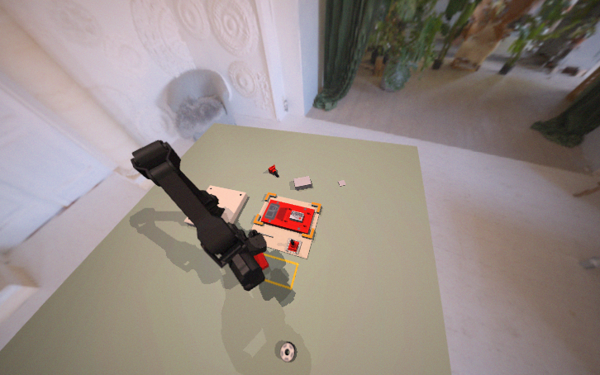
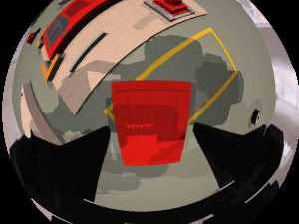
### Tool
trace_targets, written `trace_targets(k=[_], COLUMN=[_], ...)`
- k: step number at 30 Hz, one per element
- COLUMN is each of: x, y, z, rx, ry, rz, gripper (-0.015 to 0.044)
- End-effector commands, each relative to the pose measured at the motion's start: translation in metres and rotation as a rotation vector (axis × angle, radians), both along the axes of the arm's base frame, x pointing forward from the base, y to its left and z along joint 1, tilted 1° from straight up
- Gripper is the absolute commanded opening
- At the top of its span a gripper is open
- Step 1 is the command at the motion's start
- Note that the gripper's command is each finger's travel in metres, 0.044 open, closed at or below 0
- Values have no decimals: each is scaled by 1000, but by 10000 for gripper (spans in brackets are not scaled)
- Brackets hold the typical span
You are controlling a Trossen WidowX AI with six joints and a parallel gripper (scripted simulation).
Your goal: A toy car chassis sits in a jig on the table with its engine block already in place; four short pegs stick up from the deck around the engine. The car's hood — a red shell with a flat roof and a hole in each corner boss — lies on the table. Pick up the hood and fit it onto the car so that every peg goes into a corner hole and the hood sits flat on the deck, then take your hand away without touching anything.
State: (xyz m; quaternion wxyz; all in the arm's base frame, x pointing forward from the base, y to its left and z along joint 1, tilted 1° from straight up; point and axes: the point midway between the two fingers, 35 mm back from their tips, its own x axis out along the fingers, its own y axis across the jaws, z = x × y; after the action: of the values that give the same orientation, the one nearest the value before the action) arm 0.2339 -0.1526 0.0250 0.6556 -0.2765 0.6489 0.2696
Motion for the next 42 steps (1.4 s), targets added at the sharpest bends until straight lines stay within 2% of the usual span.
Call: trace_targets(k=[1,17,21,30,40,42], x=[-1,-1,0,0,0,0], y=[0,0,0,0,0,0], z=[-4,-12,-8,-8,1,4], rx=[0,0,0,0,0,0], ry=[6,6,0,0,0,0], rz=[1,1,0,0,0,0], gripper=[440,440,335,275,12,0])
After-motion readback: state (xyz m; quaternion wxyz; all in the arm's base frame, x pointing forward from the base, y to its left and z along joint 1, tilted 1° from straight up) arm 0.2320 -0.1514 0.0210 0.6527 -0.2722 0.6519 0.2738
